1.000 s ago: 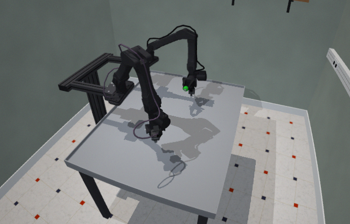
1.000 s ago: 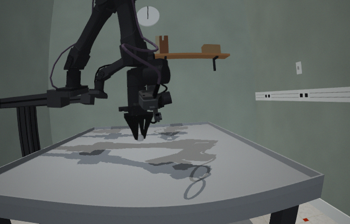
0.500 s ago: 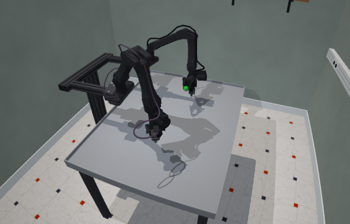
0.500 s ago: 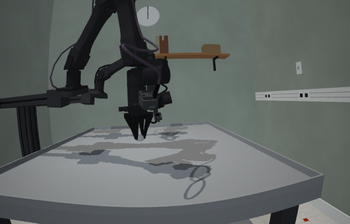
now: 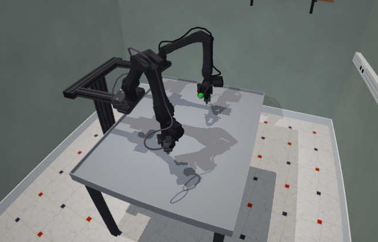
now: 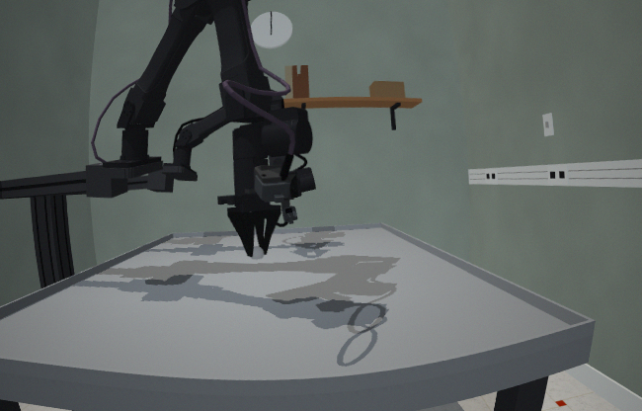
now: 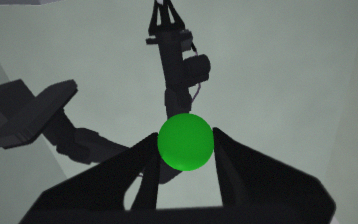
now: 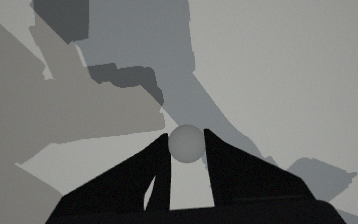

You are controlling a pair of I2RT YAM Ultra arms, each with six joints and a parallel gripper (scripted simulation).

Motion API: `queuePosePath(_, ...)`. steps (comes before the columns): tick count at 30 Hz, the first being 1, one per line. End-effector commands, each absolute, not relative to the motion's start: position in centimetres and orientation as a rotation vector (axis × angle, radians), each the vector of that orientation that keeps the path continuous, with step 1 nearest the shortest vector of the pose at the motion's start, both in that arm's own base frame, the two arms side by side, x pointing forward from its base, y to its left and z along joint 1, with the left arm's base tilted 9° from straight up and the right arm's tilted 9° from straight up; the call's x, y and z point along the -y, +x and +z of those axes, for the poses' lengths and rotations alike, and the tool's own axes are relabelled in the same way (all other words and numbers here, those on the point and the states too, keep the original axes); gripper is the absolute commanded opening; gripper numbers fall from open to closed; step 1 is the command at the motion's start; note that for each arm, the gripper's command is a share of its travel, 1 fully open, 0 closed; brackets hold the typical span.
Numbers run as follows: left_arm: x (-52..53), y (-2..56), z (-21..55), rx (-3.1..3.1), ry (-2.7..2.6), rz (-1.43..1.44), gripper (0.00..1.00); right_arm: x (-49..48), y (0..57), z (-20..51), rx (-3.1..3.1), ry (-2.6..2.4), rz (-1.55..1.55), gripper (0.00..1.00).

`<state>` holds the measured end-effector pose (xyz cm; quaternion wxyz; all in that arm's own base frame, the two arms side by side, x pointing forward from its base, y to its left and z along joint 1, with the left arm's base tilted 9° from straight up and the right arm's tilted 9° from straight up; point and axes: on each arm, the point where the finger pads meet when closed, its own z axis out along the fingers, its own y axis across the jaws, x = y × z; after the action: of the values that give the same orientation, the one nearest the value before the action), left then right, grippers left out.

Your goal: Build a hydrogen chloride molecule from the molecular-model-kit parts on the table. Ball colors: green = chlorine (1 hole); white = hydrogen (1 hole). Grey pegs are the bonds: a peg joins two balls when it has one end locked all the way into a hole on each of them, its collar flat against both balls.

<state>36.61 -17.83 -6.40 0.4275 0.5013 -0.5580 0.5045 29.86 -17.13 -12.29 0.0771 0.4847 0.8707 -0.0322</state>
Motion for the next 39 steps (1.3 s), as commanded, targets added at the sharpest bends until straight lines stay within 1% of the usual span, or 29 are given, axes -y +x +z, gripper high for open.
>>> queuePosePath(1,17.6,37.0,-5.4,1.398,1.236,1.289,0.0,17.3,29.9,-12.6,-2.603,1.443,-0.111,0.0)
queuePosePath(15,17.8,36.9,-5.3,1.401,1.23,1.286,0.0,17.2,30.5,-12.0,-2.596,1.422,-0.095,0.0)
queuePosePath(19,17.8,36.9,-5.3,1.401,1.23,1.286,0.0,15.6,32.8,-12.5,-2.654,1.251,0.02,0.0)
queuePosePath(22,17.8,36.9,-5.3,1.401,1.23,1.286,0.0,15.2,33.0,-12.6,-2.664,1.22,0.038,0.0)
queuePosePath(27,17.8,36.9,-5.3,1.401,1.23,1.286,0.0,14.2,35.0,-12.4,-2.681,1.077,0.112,0.0)
queuePosePath(39,17.8,36.9,-5.3,1.401,1.23,1.286,0.0,10.8,36.7,-13.0,-2.735,0.797,0.264,0.0)
